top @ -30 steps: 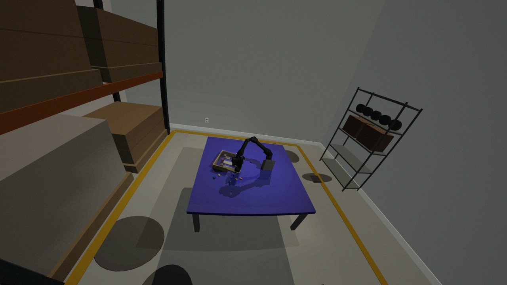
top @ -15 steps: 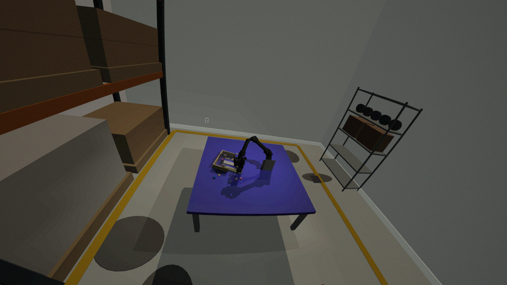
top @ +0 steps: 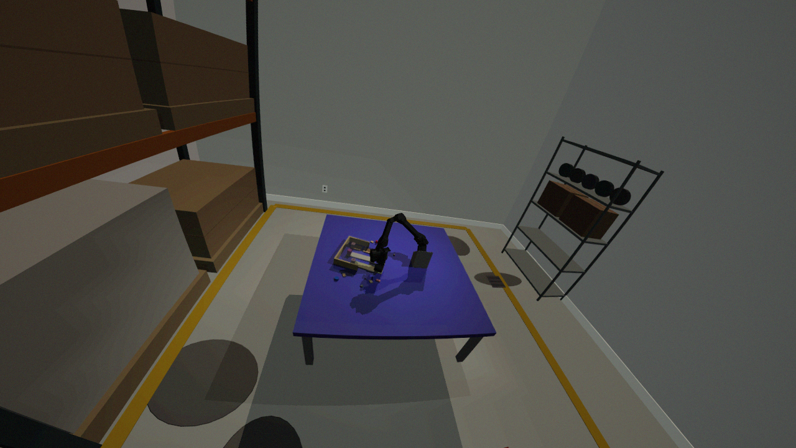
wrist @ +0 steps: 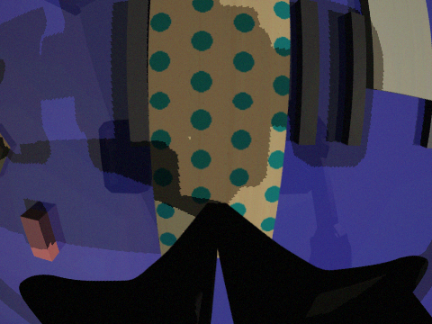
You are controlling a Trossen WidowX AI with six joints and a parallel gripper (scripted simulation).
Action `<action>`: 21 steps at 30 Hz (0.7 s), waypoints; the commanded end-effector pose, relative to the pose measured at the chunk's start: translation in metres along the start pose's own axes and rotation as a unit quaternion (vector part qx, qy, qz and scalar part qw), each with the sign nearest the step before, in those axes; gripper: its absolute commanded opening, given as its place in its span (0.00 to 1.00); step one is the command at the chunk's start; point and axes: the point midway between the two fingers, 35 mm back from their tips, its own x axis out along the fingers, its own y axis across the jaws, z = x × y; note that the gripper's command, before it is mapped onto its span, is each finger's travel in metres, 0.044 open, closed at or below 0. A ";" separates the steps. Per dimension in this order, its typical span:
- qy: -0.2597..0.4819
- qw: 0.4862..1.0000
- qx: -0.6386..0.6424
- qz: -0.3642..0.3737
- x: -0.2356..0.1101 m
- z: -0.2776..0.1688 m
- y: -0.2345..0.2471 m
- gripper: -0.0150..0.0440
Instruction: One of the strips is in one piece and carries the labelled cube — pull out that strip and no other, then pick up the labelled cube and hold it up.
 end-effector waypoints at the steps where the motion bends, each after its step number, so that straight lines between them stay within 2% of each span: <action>1: 0.011 1.000 -0.001 -0.002 0.005 -0.013 -0.003 0.25; 21: 0.012 1.000 -0.002 -0.002 0.004 -0.044 -0.003 0.25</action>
